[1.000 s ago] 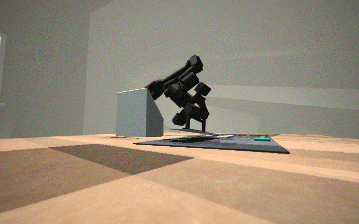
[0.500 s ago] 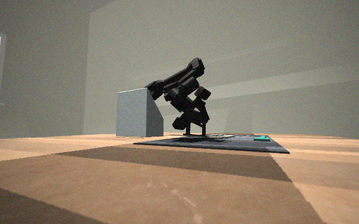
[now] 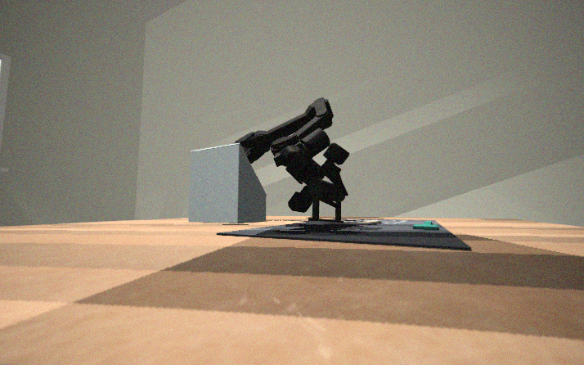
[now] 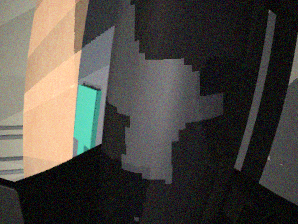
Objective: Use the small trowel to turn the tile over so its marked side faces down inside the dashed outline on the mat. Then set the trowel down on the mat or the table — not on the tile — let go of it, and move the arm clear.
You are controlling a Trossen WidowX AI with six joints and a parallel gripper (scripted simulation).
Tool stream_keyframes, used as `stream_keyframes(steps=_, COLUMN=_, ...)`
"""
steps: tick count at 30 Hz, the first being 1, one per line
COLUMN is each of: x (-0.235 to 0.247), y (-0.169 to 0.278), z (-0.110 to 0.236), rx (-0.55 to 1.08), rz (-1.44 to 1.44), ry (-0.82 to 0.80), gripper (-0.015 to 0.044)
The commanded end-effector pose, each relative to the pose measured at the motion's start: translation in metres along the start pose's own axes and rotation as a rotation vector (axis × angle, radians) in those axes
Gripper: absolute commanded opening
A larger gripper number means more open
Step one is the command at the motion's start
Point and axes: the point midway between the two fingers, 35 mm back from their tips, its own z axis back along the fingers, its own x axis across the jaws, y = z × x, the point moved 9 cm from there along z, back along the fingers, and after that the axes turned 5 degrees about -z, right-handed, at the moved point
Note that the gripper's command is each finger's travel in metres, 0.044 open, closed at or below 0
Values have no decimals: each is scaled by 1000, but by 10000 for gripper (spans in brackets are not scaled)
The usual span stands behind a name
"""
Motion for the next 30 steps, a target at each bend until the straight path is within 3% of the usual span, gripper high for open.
stream_keyframes(steps=1, x=0, y=9, z=2, rx=-2, rz=-1, ry=-6, gripper=0)
stream_keyframes(steps=30, x=24, y=27, z=24, rx=66, rz=-81, ry=-1, gripper=0)
